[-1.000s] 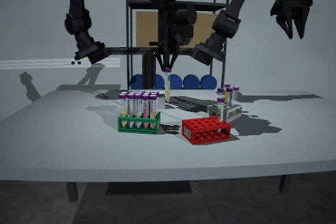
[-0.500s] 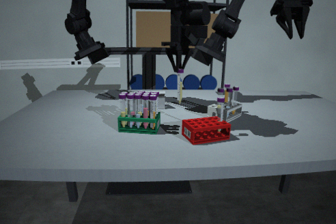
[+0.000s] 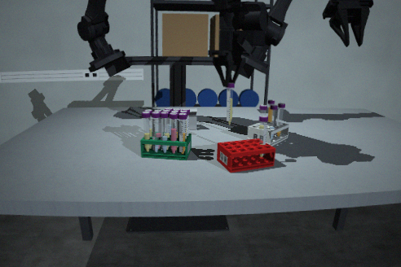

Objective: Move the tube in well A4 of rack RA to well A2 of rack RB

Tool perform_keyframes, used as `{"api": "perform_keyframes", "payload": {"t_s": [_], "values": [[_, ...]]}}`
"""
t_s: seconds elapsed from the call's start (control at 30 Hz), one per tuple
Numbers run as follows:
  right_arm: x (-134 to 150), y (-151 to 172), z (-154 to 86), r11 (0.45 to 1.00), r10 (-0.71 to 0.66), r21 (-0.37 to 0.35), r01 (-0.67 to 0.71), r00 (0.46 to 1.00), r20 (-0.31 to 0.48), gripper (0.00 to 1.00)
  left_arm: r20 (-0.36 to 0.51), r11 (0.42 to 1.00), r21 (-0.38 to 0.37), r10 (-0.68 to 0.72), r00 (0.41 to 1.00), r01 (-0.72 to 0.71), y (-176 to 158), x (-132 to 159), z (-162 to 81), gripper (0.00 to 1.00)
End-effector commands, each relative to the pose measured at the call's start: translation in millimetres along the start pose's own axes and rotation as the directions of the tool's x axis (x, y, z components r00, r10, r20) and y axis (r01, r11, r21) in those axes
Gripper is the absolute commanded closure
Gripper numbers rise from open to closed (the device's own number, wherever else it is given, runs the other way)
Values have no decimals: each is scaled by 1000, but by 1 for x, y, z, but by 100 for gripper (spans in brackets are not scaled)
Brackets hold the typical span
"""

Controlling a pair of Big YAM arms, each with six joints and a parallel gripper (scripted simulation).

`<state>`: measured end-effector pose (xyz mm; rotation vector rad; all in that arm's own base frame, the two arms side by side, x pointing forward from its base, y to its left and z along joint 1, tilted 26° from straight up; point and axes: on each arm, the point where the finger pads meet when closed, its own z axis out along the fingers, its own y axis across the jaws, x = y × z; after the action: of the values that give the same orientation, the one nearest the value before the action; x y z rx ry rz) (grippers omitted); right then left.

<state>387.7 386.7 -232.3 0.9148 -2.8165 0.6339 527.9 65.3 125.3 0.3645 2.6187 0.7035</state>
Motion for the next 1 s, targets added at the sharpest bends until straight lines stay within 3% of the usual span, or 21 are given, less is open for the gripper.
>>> {"api": "perform_keyframes", "payload": {"t_s": [0.0,0.27,0.4,0.6,0.83,0.9,0.97], "values": [[-19,21,-5,1000,-3,-2,3,1000,18,100,31,1000,-11,-13,999,13,8,-15,-8,70],[-16,8,2,963,-271,-3,271,963,0,100,31,1000,-11,-13,999,13,8,-15,-8,70],[-16,8,2,942,-334,-3,334,942,0,100,31,1000,-11,-13,999,13,8,-15,-8,70],[-16,8,2,857,-515,-3,515,857,0,100,31,1000,-11,-13,999,13,8,-15,-8,70],[-16,8,2,715,-699,-3,699,715,1,100,31,1000,-11,-13,999,13,8,-15,-8,70],[-16,8,2,715,-699,-3,699,715,1,100,31,1000,-11,-13,999,13,8,-15,-8,70],[-16,8,2,667,-745,-3,745,667,1,100,31,1000,-11,-13,999,13,8,-15,-8,70]]}}
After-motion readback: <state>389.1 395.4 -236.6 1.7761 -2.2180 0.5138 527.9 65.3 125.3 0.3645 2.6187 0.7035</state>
